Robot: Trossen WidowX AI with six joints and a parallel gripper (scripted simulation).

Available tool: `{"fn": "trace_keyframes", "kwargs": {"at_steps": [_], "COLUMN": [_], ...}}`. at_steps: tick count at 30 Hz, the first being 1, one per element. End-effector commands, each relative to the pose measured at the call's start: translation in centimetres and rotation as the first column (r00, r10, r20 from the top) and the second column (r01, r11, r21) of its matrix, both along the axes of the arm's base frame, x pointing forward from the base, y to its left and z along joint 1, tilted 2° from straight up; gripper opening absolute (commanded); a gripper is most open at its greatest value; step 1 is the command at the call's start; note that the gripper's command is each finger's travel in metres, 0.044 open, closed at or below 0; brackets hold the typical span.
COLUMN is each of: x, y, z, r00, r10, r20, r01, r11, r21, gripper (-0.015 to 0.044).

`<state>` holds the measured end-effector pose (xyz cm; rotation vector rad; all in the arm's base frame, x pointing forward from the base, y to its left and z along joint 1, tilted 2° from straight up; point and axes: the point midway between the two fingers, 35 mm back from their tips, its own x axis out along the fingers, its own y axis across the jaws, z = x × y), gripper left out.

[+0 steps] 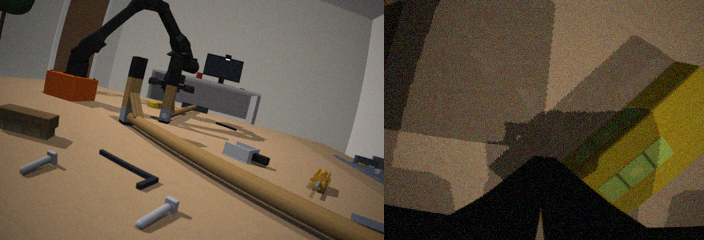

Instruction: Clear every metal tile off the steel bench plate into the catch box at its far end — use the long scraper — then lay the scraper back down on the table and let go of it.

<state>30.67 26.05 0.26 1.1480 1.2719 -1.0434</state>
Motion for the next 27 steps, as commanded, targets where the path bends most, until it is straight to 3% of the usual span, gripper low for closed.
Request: {"fn": "trace_keyframes", "kwargs": {"at_steps": [1,27], "x": [-0.8,-5.2], "y": [0.1,0.3], "z": [0.1,0.1], "r00": [1.000,1.000], "r10": [-0.002,-0.002], "r20": [0.002,-0.002], "r01": [0.002,0.002], "r11": [1.000,1.000], "r21": [0.000,0.000], "gripper": [0.0000,0.0000]}}
